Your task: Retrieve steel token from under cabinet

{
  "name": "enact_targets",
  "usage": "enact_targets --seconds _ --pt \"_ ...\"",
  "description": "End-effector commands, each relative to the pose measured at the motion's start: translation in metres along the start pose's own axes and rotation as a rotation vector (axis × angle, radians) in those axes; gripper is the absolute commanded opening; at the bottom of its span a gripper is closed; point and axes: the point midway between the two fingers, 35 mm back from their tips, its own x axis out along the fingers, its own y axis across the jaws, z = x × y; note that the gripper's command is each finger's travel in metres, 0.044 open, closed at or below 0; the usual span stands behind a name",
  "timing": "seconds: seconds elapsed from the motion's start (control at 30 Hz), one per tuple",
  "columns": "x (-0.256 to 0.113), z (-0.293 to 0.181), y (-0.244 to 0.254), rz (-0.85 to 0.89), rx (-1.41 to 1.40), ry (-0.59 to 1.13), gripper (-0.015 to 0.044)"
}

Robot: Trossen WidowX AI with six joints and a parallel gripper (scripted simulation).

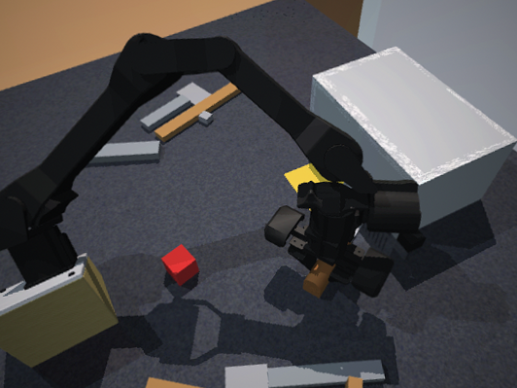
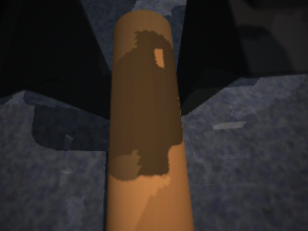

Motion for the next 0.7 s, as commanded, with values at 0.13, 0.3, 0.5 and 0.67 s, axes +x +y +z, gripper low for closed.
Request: enact_targets --seconds 0.13,0.3,0.5,0.67 --pt "0.001 0.001 0.009 0.0 -0.003 0.004 0.0" --pt "0.001 0.001 0.014 0.001 -0.002 0.004 0.0" --pt "0.002 0.001 0.019 0.001 -0.002 0.004 0.0" --pt "0.002 0.001 0.024 0.001 -0.002 0.004 0.0"
